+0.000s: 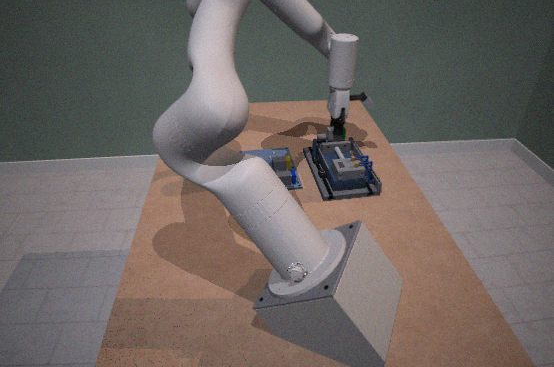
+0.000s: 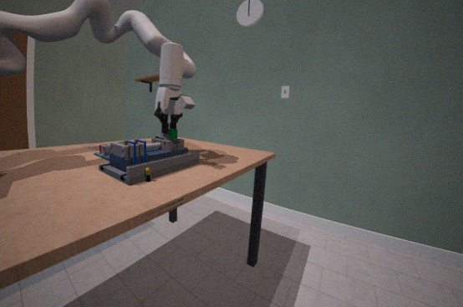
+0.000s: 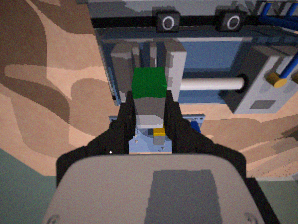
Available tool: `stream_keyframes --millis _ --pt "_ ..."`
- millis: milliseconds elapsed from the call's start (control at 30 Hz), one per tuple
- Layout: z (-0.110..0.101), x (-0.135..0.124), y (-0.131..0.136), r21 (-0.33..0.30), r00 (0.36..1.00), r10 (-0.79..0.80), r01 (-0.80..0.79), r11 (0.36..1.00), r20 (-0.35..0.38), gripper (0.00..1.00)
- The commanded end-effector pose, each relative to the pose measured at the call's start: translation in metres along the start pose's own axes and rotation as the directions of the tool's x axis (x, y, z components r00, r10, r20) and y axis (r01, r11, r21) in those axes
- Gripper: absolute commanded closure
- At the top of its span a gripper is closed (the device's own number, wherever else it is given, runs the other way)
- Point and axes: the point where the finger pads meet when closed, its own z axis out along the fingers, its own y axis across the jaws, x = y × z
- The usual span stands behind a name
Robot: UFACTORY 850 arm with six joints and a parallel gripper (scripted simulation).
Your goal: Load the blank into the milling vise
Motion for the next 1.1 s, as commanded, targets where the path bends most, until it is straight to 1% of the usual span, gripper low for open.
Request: stream_keyframes --millis 0,1067 --pt "-0.0010 0.0004 -0.0007 0.001 1.000 -0.001 0.001 1.000 -0.001 1.00" --pt "0.0020 0.0004 -0.0007 0.001 1.000 -0.001 0.001 1.000 -0.001 1.00"
